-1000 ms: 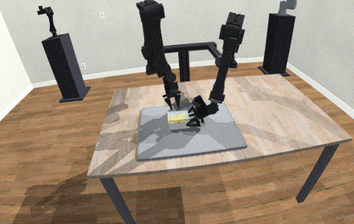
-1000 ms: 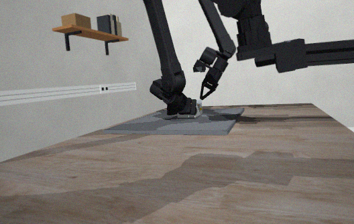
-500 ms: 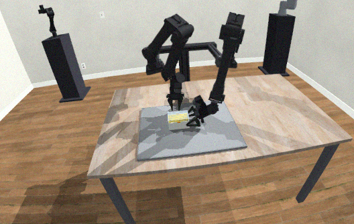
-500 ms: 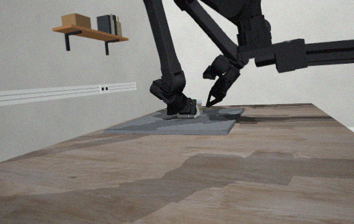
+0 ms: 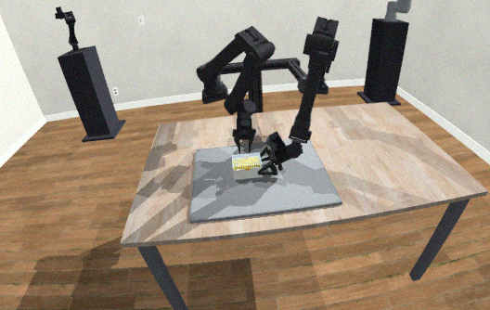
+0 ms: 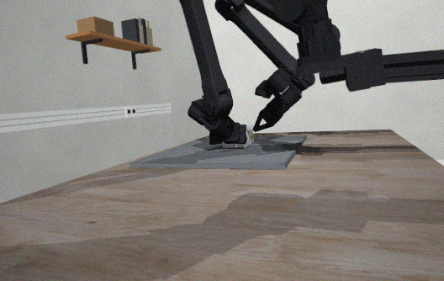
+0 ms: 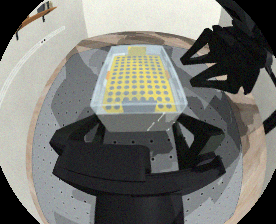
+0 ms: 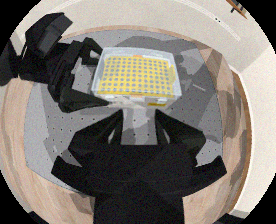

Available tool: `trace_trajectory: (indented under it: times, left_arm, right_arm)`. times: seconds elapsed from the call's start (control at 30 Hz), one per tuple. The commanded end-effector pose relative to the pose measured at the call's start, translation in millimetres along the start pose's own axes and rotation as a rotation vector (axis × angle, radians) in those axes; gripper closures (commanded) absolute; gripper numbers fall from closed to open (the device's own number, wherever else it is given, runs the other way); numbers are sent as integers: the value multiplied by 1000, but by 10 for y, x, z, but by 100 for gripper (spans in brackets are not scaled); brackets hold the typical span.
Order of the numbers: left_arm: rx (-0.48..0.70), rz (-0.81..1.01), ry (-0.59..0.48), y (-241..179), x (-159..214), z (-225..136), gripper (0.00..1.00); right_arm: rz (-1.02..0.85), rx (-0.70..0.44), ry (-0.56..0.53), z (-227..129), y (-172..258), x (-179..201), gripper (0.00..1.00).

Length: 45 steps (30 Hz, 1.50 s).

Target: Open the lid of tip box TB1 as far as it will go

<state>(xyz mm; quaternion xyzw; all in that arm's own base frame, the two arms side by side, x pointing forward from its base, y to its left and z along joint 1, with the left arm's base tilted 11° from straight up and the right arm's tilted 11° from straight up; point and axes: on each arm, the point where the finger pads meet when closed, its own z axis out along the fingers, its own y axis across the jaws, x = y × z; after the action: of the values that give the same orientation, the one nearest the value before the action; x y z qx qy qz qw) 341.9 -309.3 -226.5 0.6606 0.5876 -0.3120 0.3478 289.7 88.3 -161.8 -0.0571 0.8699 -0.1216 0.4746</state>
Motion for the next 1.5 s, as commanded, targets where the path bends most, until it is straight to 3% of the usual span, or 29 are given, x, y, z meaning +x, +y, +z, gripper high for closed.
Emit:
trace_trajectory:
  times: [0.0, 0.67, 0.73, 1.13, 1.17, 1.2, 1.23, 1.47]
  left_arm:
    - [-18, 18, -12, 77, -60, -10, 16]
    - [-18, 18, -12, 77, -60, -10, 16]
    - [-18, 18, -12, 77, -60, -10, 16]
    - [-18, 18, -12, 77, -60, -10, 16]
    - [-18, 18, -12, 77, -60, -10, 16]
    - [-18, 18, -12, 77, -60, -10, 16]
    - [-18, 18, -12, 77, -60, -10, 16]
    - [-18, 18, -12, 77, -60, -10, 16]
  right_arm:
    - [19, -11, -32, -57, 24, -93, 56]
    - [30, -6, -50, 244, 33, -205, 56]
    - [26, -12, -43, 186, 32, -180, 71]
    - [19, -9, -32, 137, 4, -143, 85]
    - [18, -12, -33, 132, 12, -143, 97]
    - [17, -14, -33, 128, 21, -142, 100]
    - [15, -16, -34, 124, 29, -141, 89]
    - [20, -31, -85, 124, 63, -439, 88]
